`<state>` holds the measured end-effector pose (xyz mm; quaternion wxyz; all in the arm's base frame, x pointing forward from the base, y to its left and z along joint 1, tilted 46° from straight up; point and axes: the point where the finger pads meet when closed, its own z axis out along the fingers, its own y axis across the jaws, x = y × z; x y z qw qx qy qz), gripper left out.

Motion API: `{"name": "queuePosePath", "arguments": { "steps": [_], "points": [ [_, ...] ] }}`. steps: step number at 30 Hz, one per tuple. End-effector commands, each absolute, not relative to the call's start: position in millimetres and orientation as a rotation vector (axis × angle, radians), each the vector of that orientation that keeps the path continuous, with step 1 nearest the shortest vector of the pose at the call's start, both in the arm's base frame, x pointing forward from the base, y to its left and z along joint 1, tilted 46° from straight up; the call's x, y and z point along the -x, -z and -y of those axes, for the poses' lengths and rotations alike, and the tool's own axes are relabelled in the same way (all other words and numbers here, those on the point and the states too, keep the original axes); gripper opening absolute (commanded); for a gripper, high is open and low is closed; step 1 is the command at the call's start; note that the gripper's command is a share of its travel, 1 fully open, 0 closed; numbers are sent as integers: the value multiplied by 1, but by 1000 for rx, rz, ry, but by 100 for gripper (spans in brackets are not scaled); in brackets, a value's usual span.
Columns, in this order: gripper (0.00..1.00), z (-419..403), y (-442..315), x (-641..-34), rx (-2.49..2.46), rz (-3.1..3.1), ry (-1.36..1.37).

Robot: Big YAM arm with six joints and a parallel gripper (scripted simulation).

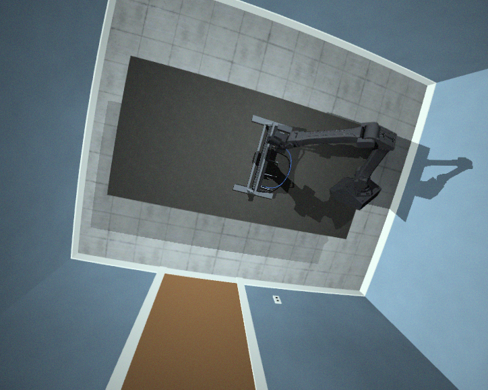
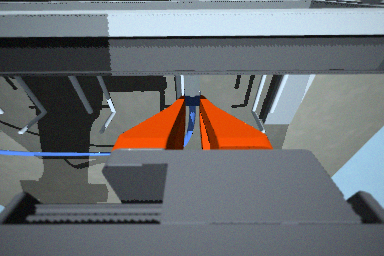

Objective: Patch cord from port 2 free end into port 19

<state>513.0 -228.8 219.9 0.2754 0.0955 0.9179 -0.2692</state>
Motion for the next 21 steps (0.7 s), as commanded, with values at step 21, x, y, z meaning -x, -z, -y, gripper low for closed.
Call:
{"name": "queuePosePath", "arguments": {
  "steps": [21],
  "points": [
    [0,221,-243,-525,-253,-2426,717]
  ]
}}
